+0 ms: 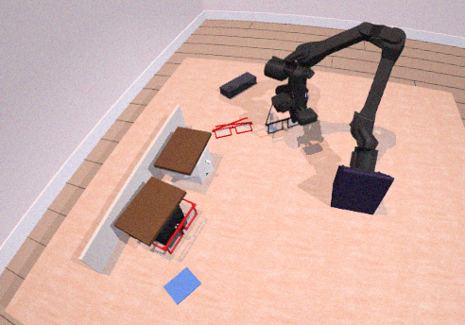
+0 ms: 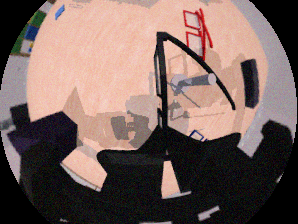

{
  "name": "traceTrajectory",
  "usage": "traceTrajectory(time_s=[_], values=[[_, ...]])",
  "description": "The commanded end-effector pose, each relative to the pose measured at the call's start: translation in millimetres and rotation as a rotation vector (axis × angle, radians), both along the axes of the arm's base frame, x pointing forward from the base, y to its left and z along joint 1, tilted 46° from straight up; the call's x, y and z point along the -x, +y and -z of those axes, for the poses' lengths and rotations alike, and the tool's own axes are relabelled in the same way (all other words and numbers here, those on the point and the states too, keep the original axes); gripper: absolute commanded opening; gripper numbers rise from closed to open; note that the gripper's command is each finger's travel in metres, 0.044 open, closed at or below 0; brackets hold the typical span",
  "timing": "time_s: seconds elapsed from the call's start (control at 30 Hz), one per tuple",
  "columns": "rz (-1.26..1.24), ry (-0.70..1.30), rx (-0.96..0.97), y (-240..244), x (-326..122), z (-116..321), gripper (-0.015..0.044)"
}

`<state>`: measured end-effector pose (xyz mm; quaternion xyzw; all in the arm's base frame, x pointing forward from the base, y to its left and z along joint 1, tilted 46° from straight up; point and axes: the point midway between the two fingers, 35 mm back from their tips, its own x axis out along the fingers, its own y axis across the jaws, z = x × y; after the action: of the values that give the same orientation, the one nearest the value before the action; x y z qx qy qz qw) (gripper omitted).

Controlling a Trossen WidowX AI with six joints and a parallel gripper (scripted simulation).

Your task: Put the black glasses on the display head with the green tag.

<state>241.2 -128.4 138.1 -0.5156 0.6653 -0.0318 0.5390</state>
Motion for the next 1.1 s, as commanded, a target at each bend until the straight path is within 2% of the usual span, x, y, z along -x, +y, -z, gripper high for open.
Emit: traceTrajectory(time_s=[0.0, 1.07], values=[[-0.002, 0.007, -0.003, 0.1, 4.2, 2.2, 0.0000], [-0.002, 0.008, -0.003, -3.6, 21.4, 1.1, 0.0000]])
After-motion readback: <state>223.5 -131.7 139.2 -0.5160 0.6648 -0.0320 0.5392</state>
